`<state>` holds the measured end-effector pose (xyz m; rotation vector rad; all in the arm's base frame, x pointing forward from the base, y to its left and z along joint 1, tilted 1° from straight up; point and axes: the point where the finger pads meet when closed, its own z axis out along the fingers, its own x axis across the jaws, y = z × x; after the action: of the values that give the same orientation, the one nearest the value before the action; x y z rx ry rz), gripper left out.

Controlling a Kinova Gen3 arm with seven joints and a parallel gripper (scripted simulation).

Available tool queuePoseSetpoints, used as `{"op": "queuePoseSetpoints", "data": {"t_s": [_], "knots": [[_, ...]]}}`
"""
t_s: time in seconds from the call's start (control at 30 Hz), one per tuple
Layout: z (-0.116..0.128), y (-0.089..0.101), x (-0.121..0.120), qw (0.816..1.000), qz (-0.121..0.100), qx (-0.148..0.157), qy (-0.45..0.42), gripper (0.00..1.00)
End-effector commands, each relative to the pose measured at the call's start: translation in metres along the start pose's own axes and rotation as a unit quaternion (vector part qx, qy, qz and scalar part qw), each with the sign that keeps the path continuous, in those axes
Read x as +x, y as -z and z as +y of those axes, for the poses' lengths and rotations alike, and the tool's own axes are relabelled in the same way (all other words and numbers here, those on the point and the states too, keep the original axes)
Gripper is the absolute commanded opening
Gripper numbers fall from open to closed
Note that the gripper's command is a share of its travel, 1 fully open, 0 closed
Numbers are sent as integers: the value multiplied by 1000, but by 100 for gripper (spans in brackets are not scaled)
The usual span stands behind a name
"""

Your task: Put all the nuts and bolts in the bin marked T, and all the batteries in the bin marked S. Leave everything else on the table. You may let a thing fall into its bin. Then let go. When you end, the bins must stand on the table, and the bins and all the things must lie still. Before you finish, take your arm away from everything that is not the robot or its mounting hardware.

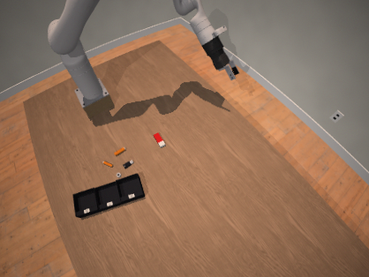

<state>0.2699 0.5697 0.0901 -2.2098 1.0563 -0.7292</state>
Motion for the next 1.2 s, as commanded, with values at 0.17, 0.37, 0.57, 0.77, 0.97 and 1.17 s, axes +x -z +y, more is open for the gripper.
{"op": "queuePoseSetpoints", "data": {"t_s": [0.17, 0.37, 0.57, 0.77, 0.97, 1.17], "knots": [[-1, 1, 0, 1000, 0, 1, -1, 100], [-1, 1, 0, 1000, 0, 1, -1, 100], [-7, 6, 2, 1000, 0, 1, -1, 31], [-33, 32, 10, 1000, 0, 1, -1, 31], [-28, 23, 40, 999, 16, -17, -45, 31], [-27, 11, 66, 995, 35, -30, -92, 31]]}}
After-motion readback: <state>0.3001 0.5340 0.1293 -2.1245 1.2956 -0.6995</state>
